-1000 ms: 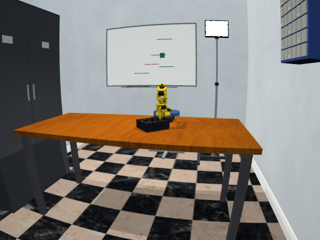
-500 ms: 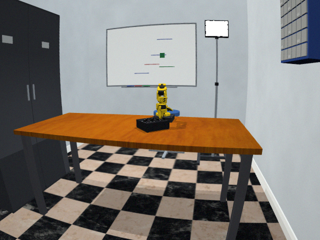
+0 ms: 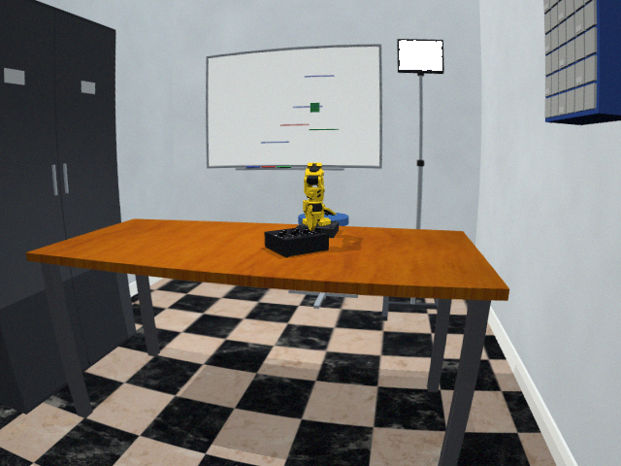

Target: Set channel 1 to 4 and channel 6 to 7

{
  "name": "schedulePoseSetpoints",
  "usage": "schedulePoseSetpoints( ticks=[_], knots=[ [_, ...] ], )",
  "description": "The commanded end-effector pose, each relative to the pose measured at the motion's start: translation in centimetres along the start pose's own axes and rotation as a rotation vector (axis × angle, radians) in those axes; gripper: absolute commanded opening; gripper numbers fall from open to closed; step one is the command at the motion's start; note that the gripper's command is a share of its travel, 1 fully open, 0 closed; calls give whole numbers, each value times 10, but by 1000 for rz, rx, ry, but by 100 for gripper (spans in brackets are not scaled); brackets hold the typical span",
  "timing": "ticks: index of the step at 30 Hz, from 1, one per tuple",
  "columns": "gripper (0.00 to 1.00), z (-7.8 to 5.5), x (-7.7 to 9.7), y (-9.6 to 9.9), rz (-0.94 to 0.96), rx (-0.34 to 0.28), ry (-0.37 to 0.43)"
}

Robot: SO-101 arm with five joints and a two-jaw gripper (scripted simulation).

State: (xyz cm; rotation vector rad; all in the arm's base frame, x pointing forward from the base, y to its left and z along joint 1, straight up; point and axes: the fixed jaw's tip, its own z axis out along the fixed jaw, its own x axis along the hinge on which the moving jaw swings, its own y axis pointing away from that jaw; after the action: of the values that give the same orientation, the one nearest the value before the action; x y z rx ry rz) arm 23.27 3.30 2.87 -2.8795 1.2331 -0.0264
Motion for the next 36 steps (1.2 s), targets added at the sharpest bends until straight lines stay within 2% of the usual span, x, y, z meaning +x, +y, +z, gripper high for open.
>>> schedulePoseSetpoints(
  ticks=[1,22,36],
  knots=[
    [0,3,-2,1,2,-16,-12],
    [0,6,-6,0,2,-16,-12],
    [0,-2,-6,0,2,-16,-12]
  ],
)
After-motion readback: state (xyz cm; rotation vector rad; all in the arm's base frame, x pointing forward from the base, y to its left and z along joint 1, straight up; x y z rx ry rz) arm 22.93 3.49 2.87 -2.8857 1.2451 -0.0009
